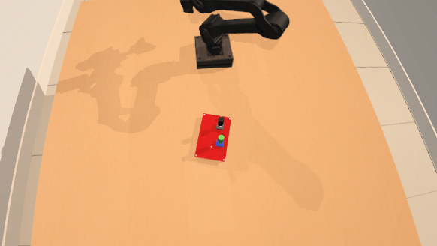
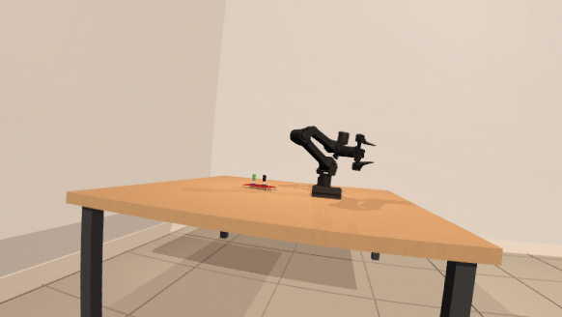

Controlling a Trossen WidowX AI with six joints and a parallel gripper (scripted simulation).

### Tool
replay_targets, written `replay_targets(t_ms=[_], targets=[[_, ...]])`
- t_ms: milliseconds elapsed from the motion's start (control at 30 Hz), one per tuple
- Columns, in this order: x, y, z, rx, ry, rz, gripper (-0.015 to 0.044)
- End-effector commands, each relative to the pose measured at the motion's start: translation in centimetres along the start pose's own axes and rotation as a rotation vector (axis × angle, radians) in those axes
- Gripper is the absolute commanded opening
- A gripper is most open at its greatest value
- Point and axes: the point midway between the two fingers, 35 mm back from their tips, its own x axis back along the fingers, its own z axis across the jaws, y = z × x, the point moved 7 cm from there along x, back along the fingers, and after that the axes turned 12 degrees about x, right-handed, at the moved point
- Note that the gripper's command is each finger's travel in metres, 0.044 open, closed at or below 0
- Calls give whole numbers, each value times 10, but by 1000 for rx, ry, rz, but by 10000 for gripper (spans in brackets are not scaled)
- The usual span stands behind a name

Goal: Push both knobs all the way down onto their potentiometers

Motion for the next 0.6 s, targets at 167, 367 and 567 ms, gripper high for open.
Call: replay_targets(t_ms=[167, 367, 567], targets=[[11, 19, -10, -3, -5, -156, 243], [30, 43, -21, -2, 2, -363, 85], [55, 65, -30, 7, 23, -569, 0]])
